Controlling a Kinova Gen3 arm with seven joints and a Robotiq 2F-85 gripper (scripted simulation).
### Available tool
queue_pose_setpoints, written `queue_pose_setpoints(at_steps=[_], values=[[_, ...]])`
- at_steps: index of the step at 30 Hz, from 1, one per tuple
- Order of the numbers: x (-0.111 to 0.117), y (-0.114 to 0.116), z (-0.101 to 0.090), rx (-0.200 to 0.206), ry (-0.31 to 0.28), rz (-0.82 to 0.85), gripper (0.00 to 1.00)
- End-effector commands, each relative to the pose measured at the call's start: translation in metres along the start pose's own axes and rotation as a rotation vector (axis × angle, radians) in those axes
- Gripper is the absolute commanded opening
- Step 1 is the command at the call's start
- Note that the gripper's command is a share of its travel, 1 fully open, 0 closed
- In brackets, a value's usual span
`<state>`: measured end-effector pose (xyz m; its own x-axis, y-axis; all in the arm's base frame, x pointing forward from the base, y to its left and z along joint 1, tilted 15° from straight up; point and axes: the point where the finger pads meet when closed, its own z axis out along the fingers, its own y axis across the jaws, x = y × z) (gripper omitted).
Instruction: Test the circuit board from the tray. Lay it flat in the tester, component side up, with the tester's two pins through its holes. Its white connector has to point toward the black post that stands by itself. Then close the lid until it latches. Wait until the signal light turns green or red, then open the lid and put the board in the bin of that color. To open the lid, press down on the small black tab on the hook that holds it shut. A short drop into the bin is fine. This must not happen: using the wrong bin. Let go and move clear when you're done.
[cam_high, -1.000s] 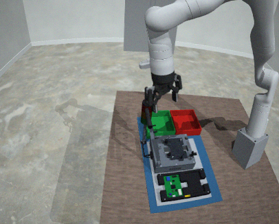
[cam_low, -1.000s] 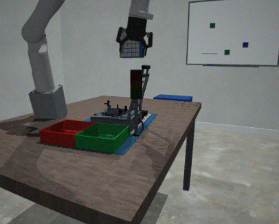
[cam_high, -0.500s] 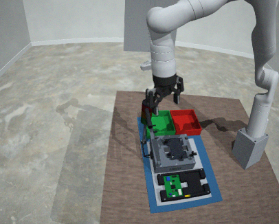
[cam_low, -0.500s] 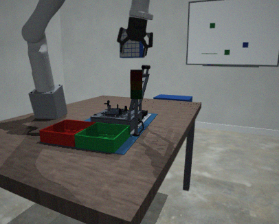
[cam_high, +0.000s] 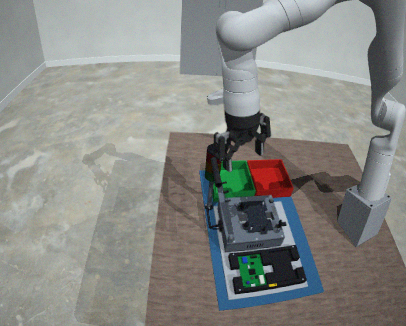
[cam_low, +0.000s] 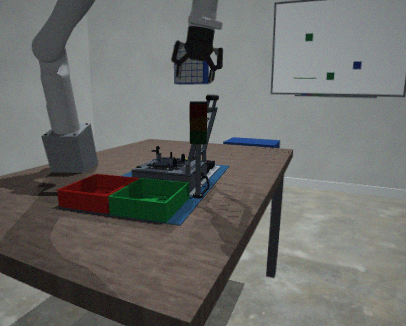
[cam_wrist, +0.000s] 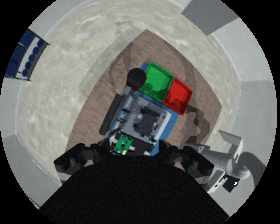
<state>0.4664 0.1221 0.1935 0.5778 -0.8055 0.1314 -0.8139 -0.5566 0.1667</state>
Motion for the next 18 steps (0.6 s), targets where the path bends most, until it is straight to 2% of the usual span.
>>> queue_pose_setpoints(at_steps=[1, 2, 8, 9, 18], values=[[-0.001, 0.0, -0.001, 0.002, 0.0, -0.001, 1.0], [-0.007, -0.003, -0.001, 0.006, 0.006, 0.018, 1.0], [-0.007, -0.003, -0.001, 0.006, 0.006, 0.018, 1.0], [-0.014, -0.005, -0.001, 0.01, 0.012, 0.037, 1.0], [-0.014, -0.005, -0.001, 0.01, 0.012, 0.037, 1.0]])
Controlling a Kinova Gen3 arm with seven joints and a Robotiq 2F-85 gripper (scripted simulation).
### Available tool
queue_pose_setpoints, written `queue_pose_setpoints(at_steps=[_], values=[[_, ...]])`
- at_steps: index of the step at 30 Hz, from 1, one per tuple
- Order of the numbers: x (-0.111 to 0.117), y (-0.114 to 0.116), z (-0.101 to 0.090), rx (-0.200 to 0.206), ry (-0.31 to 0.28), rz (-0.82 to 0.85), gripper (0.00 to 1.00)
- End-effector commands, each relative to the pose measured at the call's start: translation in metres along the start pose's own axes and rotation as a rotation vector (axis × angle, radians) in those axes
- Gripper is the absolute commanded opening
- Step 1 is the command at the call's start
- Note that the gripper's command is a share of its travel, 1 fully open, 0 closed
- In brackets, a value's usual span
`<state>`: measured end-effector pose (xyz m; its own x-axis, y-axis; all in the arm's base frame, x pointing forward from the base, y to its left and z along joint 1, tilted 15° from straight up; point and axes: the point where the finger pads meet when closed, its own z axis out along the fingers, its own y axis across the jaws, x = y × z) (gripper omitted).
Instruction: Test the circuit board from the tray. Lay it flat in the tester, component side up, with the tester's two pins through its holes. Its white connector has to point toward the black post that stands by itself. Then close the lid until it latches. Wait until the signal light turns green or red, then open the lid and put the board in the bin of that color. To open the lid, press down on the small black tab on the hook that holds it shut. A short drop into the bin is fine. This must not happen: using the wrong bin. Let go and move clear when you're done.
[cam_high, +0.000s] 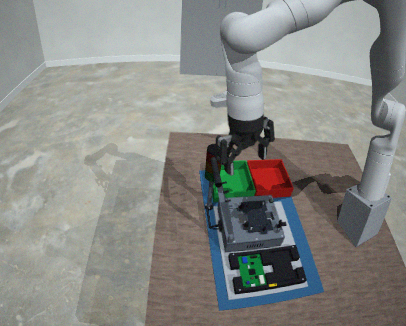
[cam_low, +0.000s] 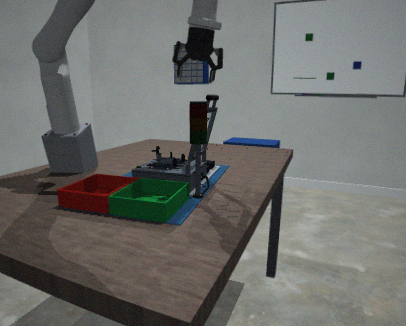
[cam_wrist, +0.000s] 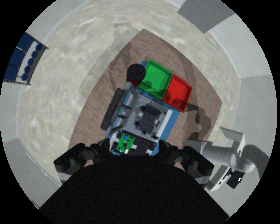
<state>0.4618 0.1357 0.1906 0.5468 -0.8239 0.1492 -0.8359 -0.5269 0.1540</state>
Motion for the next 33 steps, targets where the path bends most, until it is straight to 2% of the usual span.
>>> queue_pose_setpoints(at_steps=[1, 17, 18, 24, 25, 33], values=[[-0.007, -0.002, -0.001, 0.006, 0.006, 0.018, 1.0], [-0.014, -0.003, -0.001, 0.01, 0.011, 0.037, 1.0], [-0.02, -0.005, -0.001, 0.015, 0.016, 0.055, 1.0], [-0.02, -0.005, -0.001, 0.015, 0.016, 0.055, 1.0], [-0.027, -0.006, -0.001, 0.019, 0.021, 0.073, 1.0], [-0.027, -0.006, -0.001, 0.019, 0.021, 0.073, 1.0]])
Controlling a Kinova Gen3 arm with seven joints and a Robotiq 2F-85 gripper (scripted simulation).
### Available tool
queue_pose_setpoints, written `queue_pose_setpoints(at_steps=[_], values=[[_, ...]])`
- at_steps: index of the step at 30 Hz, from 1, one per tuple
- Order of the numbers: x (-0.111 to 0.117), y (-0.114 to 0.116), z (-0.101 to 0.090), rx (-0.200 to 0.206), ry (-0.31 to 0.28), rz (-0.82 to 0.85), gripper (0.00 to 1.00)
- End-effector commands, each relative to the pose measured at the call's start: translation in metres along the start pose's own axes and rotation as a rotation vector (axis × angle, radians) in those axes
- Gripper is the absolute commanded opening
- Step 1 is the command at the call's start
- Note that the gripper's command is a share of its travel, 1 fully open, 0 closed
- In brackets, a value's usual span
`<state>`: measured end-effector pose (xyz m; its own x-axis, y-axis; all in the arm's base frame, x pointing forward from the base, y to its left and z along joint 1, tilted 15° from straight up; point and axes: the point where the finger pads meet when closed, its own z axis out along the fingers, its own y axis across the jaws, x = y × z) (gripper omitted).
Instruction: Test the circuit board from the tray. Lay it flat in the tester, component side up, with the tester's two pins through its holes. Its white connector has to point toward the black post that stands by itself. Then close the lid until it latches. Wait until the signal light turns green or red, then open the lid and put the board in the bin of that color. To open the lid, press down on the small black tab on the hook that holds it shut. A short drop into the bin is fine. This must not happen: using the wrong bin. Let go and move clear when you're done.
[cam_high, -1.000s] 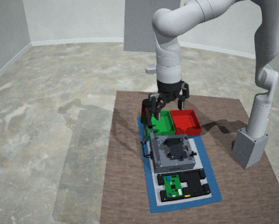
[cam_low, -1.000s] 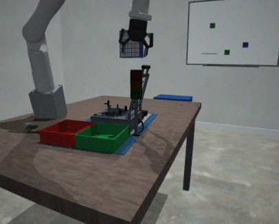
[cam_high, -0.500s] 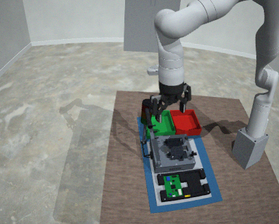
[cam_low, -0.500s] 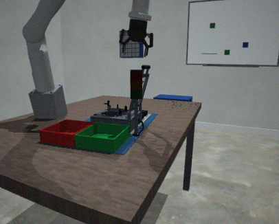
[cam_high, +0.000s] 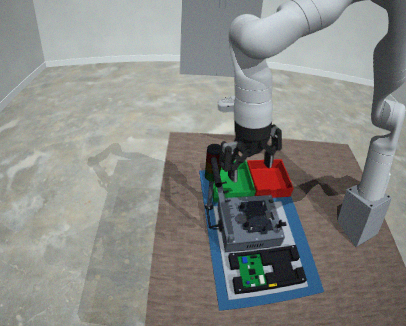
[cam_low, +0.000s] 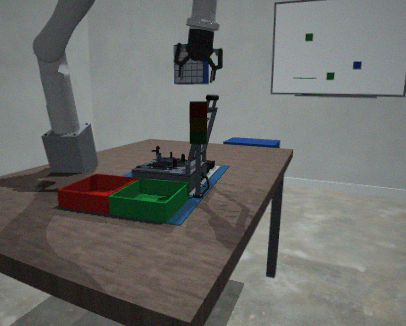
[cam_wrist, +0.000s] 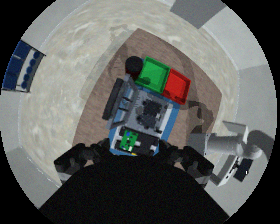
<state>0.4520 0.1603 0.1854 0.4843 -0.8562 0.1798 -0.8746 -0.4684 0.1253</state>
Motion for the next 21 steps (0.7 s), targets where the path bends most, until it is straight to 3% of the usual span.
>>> queue_pose_setpoints(at_steps=[1, 21], values=[[-0.001, 0.0, -0.001, 0.002, 0.0, -0.001, 1.0], [-0.019, -0.002, -0.001, 0.016, 0.013, 0.05, 1.0]])
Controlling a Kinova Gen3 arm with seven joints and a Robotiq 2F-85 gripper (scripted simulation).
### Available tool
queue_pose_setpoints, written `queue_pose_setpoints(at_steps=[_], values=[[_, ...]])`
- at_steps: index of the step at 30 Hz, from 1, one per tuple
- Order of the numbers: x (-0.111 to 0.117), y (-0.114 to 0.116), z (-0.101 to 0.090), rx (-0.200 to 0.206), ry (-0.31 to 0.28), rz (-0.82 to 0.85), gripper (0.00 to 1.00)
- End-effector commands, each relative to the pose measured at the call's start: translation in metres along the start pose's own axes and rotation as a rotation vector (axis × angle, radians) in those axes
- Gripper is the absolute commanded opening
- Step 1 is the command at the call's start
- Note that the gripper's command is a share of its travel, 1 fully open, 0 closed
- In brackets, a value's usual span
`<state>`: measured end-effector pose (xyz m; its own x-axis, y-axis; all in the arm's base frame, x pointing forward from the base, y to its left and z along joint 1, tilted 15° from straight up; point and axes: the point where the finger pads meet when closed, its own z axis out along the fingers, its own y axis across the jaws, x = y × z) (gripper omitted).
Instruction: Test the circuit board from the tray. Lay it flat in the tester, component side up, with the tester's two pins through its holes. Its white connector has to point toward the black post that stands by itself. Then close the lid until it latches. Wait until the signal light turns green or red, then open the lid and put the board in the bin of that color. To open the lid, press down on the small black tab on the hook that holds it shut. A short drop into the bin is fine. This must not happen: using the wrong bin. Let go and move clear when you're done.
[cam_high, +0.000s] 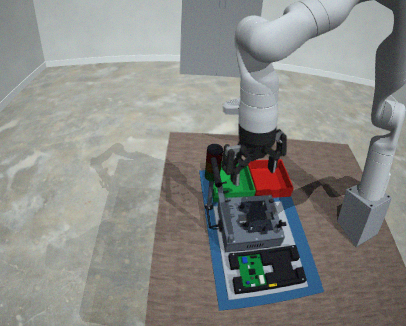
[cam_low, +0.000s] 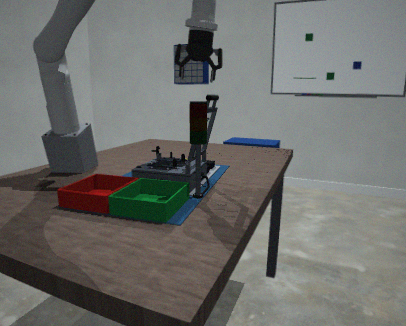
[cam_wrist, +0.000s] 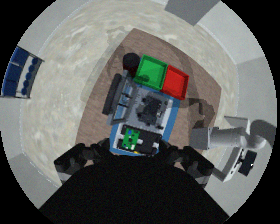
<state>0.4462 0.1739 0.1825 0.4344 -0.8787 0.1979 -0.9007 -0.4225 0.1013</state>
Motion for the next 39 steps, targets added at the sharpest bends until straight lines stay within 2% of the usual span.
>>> queue_pose_setpoints(at_steps=[1, 14, 22, 31, 39], values=[[-0.004, 0.0, -0.001, 0.003, 0.001, -0.006, 1.0], [-0.01, 0.0, -0.001, 0.007, 0.005, 0.01, 1.0], [-0.021, 0.0, -0.001, 0.017, 0.011, 0.041, 1.0], [-0.021, 0.0, -0.001, 0.017, 0.011, 0.041, 1.0], [-0.032, 0.001, -0.002, 0.026, 0.017, 0.071, 1.0]])
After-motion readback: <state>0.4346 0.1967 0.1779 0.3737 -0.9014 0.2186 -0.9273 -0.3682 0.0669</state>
